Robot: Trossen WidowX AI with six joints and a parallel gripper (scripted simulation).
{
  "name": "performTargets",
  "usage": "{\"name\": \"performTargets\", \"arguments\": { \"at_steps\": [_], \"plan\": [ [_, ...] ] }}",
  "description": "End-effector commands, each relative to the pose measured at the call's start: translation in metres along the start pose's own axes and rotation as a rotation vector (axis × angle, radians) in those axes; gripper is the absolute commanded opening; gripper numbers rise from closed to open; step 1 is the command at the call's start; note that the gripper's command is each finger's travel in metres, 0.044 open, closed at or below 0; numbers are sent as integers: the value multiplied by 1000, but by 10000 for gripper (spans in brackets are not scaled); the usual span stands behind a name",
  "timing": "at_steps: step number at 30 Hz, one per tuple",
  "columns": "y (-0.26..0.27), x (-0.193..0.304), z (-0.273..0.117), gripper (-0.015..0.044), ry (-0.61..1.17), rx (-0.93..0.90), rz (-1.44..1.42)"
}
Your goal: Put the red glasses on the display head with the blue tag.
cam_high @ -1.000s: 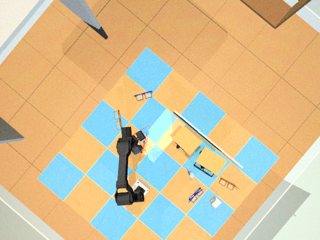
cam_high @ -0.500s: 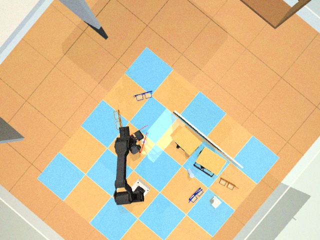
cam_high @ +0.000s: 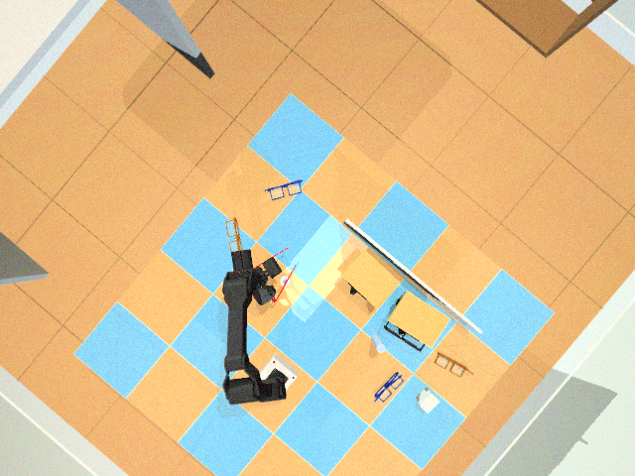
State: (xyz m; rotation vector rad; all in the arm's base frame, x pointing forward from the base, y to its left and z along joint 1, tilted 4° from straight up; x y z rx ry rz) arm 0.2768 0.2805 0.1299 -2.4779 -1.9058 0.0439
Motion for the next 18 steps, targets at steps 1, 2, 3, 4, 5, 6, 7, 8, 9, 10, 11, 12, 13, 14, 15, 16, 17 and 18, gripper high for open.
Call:
{"name": "performTargets", "arguments": {
  "at_steps": [1, 2, 3, 4, 5, 6, 7, 8, 9, 10, 11, 12, 13, 14, 15, 16, 17, 18],
  "plan": [
    [-2, 4, -1, 0, 6, 3, 3],
    [-2, 5, -1, 0, 6, 3, 3],
    [-2, 5, -1, 0, 6, 3, 3],
    [-2, 6, -1, 0, 6, 3, 3],
    [-3, 7, -1, 0, 7, 3, 3],
    [-3, 7, -1, 0, 7, 3, 3],
    [-3, 8, -1, 0, 7, 3, 3],
    [-3, 8, -1, 0, 7, 3, 3],
    [-4, 9, -1, 0, 7, 3, 3],
    [-4, 10, -1, 0, 7, 3, 3],
    [-4, 10, -1, 0, 7, 3, 3],
    [-4, 11, -1, 0, 7, 3, 3],
    [-4, 11, -1, 0, 7, 3, 3],
    [-5, 12, -1, 0, 7, 3, 3],
    [-5, 12, -1, 0, 7, 3, 3],
    [-5, 13, -1, 0, 7, 3, 3],
    [-5, 13, -1, 0, 7, 3, 3],
    [-5, 14, -1, 0, 7, 3, 3]
  ]
}}
Point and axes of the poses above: the point midway between the two fingers, 35 mm back from their tips, its own z axis out along the fingers, its own y axis across the jaws, x = y × z, the point moved 9 cm from there along -z, back along the fingers, and after that the axes turned 5 degrees about -z, right-handed, at the moved point
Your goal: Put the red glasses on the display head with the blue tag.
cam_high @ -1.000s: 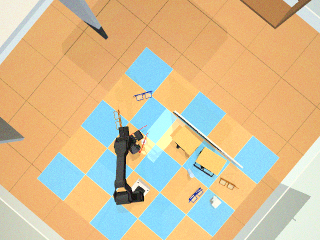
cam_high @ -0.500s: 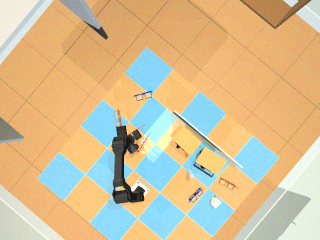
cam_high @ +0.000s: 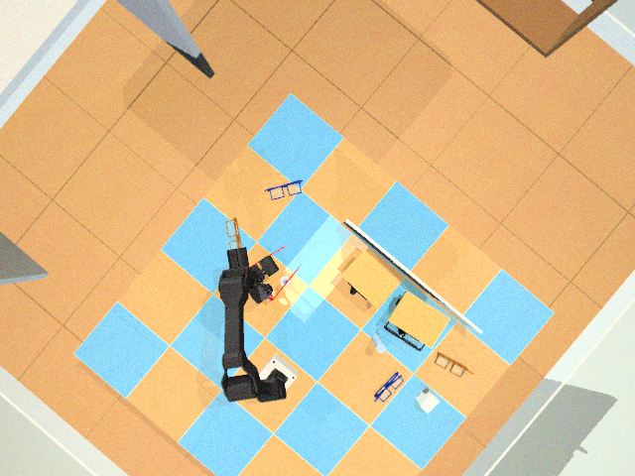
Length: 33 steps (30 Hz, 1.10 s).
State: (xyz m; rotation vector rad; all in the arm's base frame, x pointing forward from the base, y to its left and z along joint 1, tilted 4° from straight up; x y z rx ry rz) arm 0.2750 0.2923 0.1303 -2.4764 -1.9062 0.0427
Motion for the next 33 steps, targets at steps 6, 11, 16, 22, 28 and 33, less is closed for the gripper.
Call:
{"name": "performTargets", "arguments": {
  "at_steps": [6, 11, 16, 22, 28, 33],
  "plan": [
    [-1, 6, -1, 0, 6, 3, 4],
    [-2, 9, -1, 0, 7, 3, 4],
    [-2, 11, -1, 0, 7, 3, 4],
    [-3, 14, -1, 0, 7, 3, 4],
    [-3, 17, -1, 0, 7, 3, 4],
    [-3, 19, -1, 0, 8, 3, 4]
  ]
}}
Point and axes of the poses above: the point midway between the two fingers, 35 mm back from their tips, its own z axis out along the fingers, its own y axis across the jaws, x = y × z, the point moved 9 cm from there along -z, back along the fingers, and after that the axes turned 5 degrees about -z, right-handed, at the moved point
